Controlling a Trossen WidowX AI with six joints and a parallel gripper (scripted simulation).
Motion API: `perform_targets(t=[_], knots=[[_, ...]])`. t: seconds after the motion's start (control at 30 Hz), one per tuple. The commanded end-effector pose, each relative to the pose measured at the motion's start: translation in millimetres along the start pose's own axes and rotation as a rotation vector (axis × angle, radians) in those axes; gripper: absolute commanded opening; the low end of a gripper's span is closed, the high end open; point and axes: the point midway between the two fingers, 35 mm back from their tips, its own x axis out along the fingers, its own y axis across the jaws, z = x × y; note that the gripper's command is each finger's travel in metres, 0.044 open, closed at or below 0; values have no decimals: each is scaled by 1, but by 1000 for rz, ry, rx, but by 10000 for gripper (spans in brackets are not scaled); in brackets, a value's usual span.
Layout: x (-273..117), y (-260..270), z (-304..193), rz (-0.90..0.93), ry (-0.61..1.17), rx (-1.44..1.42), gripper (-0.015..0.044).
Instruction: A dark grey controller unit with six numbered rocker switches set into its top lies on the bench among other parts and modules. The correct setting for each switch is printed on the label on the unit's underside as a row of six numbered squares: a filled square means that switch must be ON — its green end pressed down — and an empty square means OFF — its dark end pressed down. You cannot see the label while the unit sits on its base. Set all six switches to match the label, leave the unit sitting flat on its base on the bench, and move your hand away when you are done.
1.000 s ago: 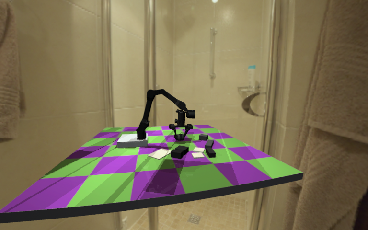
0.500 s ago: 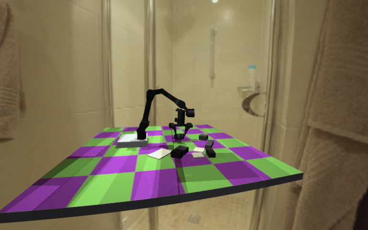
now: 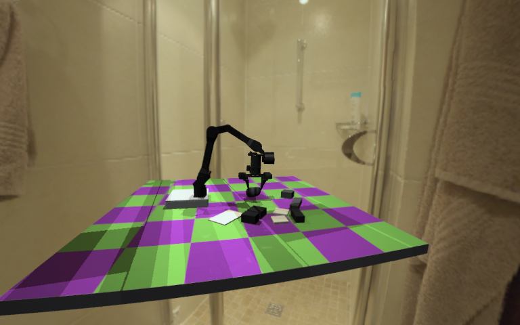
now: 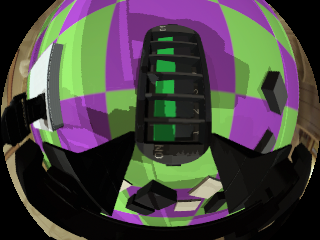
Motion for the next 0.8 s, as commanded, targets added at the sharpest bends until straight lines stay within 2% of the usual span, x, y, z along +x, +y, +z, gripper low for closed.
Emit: perform_targets(t=[0.0,0.77], knots=[[-6,-2,3,-16,6,-2,336],[-15,1,16,-16,39,-1,336]])
